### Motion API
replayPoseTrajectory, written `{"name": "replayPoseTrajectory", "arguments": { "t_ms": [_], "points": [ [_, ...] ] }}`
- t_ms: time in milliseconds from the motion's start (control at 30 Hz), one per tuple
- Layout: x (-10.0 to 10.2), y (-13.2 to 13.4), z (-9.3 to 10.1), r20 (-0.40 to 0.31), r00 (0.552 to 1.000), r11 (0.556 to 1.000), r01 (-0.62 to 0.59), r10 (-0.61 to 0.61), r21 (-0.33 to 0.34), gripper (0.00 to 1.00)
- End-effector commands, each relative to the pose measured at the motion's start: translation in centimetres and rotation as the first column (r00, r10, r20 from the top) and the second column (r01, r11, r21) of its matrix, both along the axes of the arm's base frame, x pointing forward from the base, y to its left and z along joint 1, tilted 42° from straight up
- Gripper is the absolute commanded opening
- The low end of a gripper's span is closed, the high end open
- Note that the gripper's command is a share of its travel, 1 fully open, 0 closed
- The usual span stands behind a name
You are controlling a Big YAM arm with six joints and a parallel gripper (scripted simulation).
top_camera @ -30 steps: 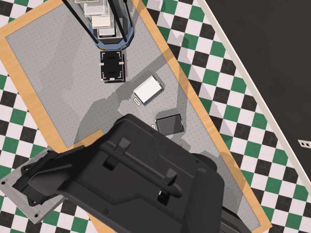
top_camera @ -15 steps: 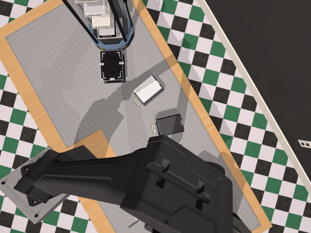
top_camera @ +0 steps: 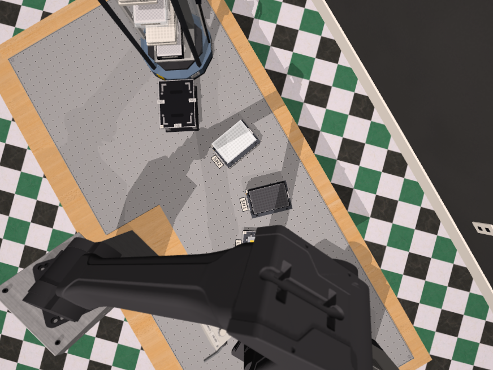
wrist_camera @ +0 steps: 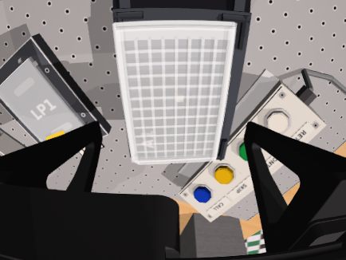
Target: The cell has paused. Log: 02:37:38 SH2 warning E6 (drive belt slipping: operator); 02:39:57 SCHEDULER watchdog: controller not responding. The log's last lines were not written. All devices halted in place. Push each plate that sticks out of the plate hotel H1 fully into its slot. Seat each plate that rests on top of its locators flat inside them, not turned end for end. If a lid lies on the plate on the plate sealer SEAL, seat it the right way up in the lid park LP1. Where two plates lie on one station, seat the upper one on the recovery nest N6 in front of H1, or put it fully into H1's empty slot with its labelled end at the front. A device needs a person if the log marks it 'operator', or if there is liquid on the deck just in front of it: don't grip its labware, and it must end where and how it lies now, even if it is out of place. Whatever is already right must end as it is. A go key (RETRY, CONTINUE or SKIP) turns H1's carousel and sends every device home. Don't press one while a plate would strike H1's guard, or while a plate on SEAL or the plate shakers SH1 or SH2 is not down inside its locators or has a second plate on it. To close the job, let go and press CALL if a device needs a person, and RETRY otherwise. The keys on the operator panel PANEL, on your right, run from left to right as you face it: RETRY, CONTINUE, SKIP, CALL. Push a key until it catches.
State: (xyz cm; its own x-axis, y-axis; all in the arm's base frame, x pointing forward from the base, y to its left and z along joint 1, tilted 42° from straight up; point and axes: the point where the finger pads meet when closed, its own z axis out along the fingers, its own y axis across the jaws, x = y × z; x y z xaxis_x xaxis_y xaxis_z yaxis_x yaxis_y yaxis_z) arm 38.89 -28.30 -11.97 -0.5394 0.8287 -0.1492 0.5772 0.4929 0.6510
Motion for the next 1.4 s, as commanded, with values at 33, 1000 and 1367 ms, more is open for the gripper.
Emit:
{"name": "replayPoseTrajectory", "arguments": {
  "t_ms": [33, 1000, 1367],
  "points": [
    [-0.5, -0.6, 0.0, 0.0, 0.999, 0.999, 0.032, -0.032, 0.003, 1.0],
    [2.4, 1.4, -3.0, -0.002, 1.0, 1.0, 0.004, -0.004, 0.005, 1.0],
    [3.3, 1.6, -3.3, 0.005, 1.0, 1.0, 0.004, -0.004, -0.001, 1.0]
  ]
}}
